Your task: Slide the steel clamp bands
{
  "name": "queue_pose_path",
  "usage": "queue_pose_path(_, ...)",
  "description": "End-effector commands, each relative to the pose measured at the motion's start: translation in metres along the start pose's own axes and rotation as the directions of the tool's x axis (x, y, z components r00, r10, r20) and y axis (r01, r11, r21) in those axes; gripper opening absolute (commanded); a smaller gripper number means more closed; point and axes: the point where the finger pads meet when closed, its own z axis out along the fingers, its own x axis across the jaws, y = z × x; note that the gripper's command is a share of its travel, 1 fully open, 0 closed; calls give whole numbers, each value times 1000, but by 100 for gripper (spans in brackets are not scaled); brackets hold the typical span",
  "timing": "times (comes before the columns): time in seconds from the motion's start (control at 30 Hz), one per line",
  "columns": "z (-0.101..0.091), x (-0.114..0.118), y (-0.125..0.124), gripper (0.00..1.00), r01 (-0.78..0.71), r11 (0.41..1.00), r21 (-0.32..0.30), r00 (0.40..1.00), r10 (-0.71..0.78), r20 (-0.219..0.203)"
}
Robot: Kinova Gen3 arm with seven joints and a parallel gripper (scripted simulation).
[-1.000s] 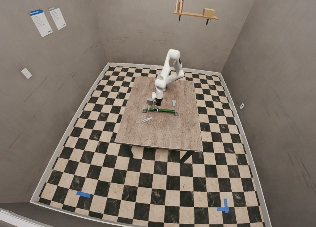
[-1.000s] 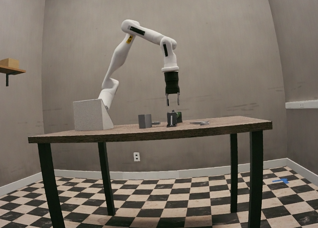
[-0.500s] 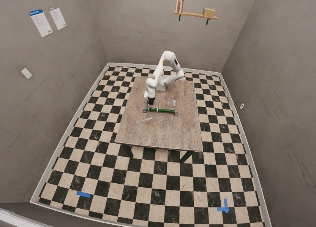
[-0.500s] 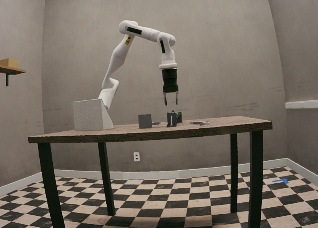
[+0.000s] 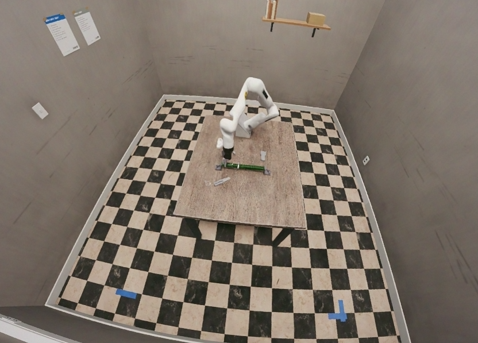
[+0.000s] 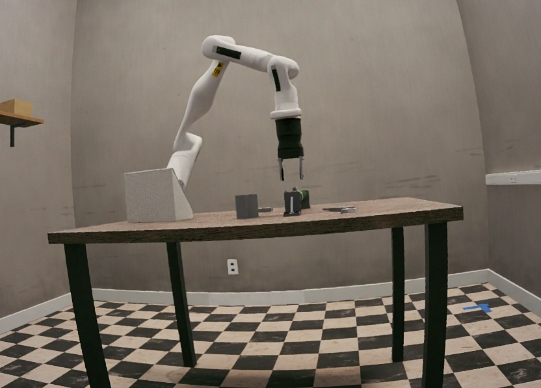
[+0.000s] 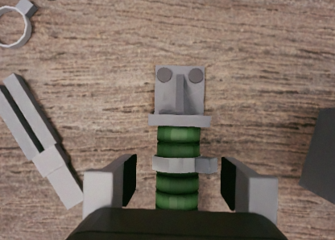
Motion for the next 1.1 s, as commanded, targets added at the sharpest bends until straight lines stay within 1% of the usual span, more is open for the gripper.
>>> queue_pose_path(0.0, -1, 0, 0, 100, 0, 1000, 1, 1000, 0, 2)
queue_pose_path(0.07, -1, 0, 0, 100, 0, 1000, 1, 1000, 0, 2)
queue_pose_path(0.1, -1, 0, 0, 86, 0, 1000, 1, 1000, 0, 2)
queue_pose_path(1.07, -1, 0, 0, 86, 0, 1000, 1, 1000, 0, 2)
